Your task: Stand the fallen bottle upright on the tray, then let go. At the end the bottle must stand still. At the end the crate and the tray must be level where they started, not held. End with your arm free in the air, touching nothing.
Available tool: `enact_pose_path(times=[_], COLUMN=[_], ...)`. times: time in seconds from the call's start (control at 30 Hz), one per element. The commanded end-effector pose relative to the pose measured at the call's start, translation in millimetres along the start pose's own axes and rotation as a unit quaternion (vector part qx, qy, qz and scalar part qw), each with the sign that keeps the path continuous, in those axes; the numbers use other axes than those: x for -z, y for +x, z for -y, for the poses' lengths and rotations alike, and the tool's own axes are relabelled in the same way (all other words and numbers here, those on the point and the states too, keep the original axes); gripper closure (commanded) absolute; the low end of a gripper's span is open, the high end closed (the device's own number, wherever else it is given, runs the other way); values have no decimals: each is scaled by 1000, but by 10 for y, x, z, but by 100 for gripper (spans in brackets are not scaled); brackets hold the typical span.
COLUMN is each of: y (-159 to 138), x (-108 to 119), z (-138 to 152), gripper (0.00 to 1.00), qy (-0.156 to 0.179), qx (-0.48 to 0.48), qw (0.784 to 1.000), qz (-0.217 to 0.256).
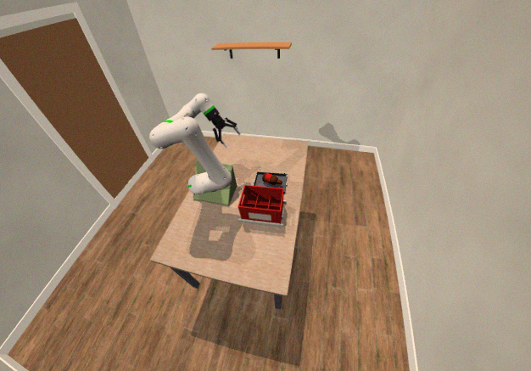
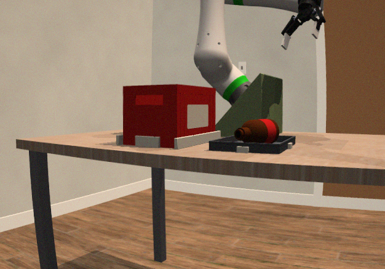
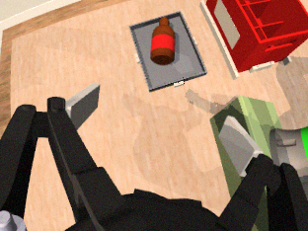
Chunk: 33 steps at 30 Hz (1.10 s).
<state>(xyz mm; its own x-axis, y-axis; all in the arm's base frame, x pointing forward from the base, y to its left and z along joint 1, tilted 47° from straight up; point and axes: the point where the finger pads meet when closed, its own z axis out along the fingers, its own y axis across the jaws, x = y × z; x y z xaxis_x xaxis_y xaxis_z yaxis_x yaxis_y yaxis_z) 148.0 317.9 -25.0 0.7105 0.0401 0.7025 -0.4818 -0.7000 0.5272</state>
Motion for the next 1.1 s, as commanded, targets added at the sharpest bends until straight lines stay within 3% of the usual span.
enact_pose_path(times=[0.0, 0.67, 0.77, 0.87, 1.07], y=[1, 51, 228, 524, 838], x=[1, -48, -230, -565, -963], z=[1, 50, 207, 424, 595], gripper=[0, 0, 0, 0, 0], qy=[0, -4, -19, -37, -51], qx=[0, 4, 18, 39, 57], qw=[1000, 1000, 999, 995, 989], qz=[0, 8, 36, 80, 125])
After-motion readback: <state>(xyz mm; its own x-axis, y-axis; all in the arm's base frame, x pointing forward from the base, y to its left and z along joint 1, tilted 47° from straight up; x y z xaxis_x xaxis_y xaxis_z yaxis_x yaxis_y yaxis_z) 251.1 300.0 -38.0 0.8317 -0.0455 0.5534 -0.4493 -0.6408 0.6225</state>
